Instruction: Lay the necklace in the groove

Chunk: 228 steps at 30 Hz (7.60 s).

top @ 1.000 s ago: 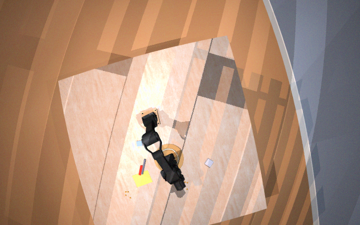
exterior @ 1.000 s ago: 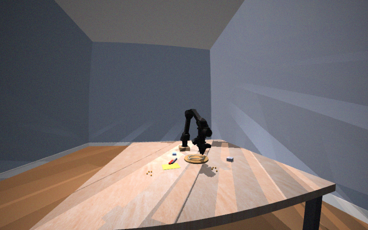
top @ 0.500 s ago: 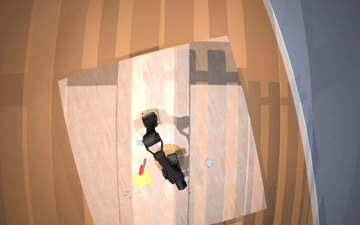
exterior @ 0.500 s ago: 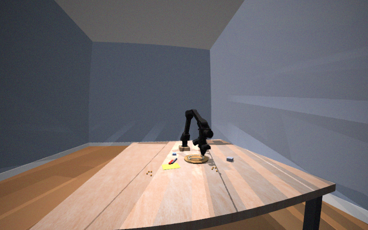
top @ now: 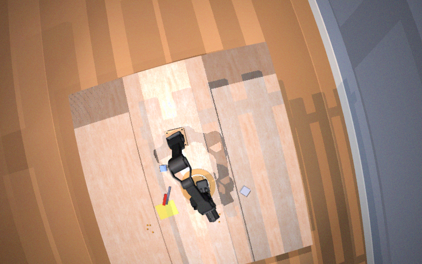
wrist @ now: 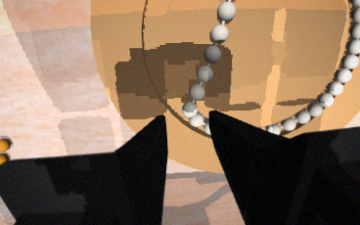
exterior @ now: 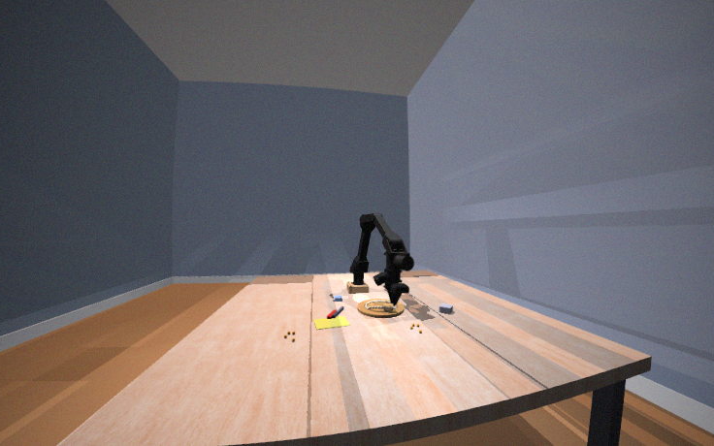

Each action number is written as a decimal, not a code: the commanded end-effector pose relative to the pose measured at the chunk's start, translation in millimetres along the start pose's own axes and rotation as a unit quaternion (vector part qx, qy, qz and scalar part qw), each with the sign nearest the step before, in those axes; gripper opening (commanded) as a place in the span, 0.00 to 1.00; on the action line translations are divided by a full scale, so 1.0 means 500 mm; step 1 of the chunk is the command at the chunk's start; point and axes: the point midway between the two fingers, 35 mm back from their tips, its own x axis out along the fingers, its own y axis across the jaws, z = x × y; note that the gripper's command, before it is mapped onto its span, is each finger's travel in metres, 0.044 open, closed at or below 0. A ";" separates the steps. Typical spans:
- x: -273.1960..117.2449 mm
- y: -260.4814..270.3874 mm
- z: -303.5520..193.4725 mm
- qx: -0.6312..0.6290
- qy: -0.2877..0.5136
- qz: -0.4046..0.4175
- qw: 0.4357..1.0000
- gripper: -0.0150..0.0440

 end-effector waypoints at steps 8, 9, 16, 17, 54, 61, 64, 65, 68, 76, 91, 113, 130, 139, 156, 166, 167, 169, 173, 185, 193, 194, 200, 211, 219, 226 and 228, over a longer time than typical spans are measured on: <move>0.037 -0.006 0.000 0.004 0.001 -0.006 1.000 0.46; 0.037 -0.006 0.000 0.004 0.001 -0.006 1.000 0.46; 0.032 -0.004 0.001 0.001 -0.001 -0.004 1.000 0.25; 0.032 -0.004 0.001 0.001 -0.001 -0.004 1.000 0.25; 0.020 0.004 -0.005 0.004 0.001 -0.005 1.000 0.25; 0.037 0.004 -0.005 0.004 0.001 -0.005 1.000 0.25; 0.029 0.005 -0.004 0.001 -0.001 -0.003 1.000 0.34; 0.029 0.005 -0.004 0.001 -0.001 -0.003 1.000 0.39; 0.029 0.005 -0.004 0.001 -0.001 -0.003 1.000 0.52; 0.026 0.004 -0.004 0.002 0.000 -0.004 1.000 0.88; 0.020 0.004 -0.004 0.004 0.001 -0.005 1.000 1.00; -0.014 -0.022 0.103 -0.559 0.002 -0.006 0.829 0.46; -0.041 -0.062 0.191 -0.897 0.004 -0.006 0.441 0.46; -0.043 -0.066 0.199 -0.928 0.005 -0.006 0.372 0.46; -0.006 -0.067 0.200 -0.928 0.005 -0.006 0.372 0.46; -0.005 -0.063 0.199 -0.927 0.002 -0.004 0.374 0.46; -0.002 -0.064 0.199 -0.928 0.002 -0.004 0.374 0.46; 0.004 -0.064 0.199 -0.928 0.003 -0.005 0.373 0.46; 0.017 -0.065 0.200 -0.928 0.003 -0.005 0.373 0.46; 0.032 -0.066 0.199 -0.927 0.004 -0.005 0.374 0.37; 0.032 -0.066 0.199 -0.927 0.004 -0.005 0.374 0.25; 0.032 -0.066 0.199 -0.927 0.004 -0.005 0.374 0.25; 0.032 -0.066 0.199 -0.927 0.004 -0.005 0.374 0.25; 0.032 -0.066 0.199 -0.927 0.004 -0.005 0.374 0.25; 0.032 -0.066 0.199 -0.927 0.004 -0.005 0.374 0.25; 0.015 -0.067 0.200 -0.928 0.005 -0.006 0.372 0.25; 0.015 -0.067 0.200 -0.928 0.005 -0.006 0.372 0.25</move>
